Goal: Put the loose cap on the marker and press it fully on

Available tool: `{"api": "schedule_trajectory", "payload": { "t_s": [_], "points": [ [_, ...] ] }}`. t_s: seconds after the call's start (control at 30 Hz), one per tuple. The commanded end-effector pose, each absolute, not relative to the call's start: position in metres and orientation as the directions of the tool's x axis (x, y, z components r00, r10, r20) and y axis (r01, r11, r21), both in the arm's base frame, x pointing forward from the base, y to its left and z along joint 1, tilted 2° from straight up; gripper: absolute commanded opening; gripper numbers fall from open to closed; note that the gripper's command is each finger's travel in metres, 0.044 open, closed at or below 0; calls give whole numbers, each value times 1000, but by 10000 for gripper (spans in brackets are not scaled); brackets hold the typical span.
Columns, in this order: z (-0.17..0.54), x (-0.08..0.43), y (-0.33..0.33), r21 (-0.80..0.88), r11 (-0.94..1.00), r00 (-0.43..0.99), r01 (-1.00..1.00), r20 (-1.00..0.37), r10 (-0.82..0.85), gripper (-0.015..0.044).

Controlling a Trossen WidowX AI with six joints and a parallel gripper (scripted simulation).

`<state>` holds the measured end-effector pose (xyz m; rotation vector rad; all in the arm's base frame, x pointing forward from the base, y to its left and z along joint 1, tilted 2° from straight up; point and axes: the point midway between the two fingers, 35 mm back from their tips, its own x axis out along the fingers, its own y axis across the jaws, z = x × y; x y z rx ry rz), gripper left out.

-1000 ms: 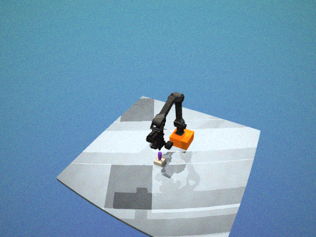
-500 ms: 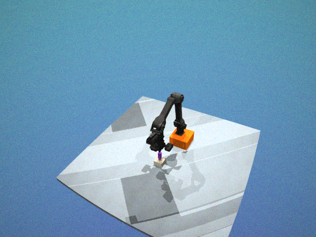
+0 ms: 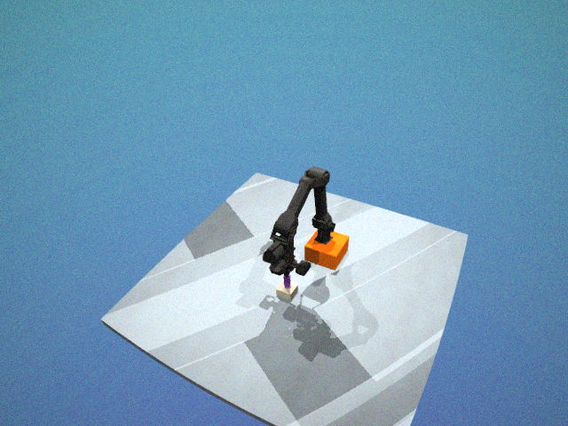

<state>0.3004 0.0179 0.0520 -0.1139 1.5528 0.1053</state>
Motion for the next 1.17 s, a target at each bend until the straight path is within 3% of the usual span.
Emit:
{"api": "schedule_trajectory", "payload": {
  "t_s": [0.0, 0.17, 0.37, 0.53, 1.07, 1.13],
  "points": [
    [53, 300, 18, -6, 990, 15, -139, -1000, -4, 0],
    [62, 302, 18, -6, 990, 16, -139, -1000, -4, 0],
    [140, 301, 18, -7, 990, 17, -139, -1000, -4, 0],
    [143, 300, 18, -7, 990, 17, -139, -1000, -4, 0],
    [143, 300, 18, -7, 990, 17, -139, -1000, -4, 420],
    [143, 300, 18, -7, 990, 17, -139, -1000, -4, 440]
  ]
}}
